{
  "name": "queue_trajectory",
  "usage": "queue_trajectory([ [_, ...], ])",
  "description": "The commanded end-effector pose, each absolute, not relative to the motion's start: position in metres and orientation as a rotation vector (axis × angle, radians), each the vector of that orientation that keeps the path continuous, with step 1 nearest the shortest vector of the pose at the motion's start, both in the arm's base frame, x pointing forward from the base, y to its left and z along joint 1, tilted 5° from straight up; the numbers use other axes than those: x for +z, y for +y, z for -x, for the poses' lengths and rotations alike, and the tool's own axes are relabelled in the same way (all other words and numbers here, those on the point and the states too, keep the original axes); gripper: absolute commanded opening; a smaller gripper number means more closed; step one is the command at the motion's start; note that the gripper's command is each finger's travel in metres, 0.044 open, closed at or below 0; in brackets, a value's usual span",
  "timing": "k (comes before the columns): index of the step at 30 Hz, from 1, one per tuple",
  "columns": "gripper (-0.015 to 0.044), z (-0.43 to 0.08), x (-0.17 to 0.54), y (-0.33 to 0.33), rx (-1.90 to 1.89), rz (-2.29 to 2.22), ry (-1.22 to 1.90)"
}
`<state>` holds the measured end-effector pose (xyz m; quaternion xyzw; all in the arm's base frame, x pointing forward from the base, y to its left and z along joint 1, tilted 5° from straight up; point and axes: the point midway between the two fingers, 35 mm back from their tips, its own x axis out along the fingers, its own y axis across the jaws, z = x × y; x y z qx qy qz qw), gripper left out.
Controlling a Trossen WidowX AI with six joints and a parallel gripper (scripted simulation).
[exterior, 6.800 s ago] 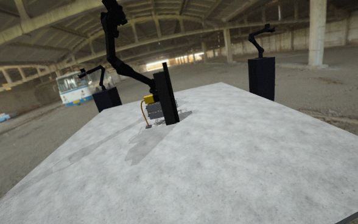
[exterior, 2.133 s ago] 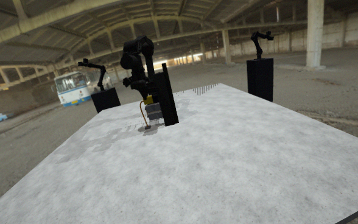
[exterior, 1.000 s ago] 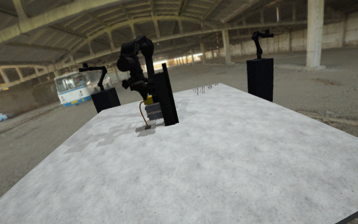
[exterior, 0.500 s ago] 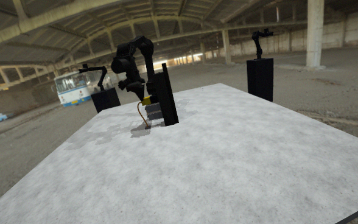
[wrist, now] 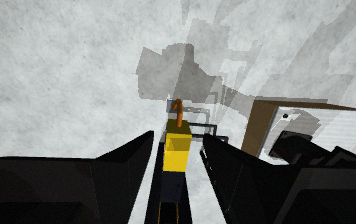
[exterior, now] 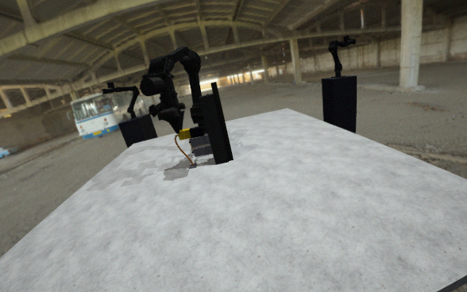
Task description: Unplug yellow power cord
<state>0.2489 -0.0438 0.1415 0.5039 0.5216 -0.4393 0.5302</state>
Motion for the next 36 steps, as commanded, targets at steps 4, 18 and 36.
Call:
queue_trajectory([
  [4, 0.0420, -0.251, 0.144, -0.055, -1.055, -1.205, 1.236],
  [18, 0.0440, -0.254, 0.151, -0.105, -1.057, -1.202, 1.234],
  [36, 0.0440, -0.254, 0.151, -0.105, -1.057, -1.202, 1.234],
])
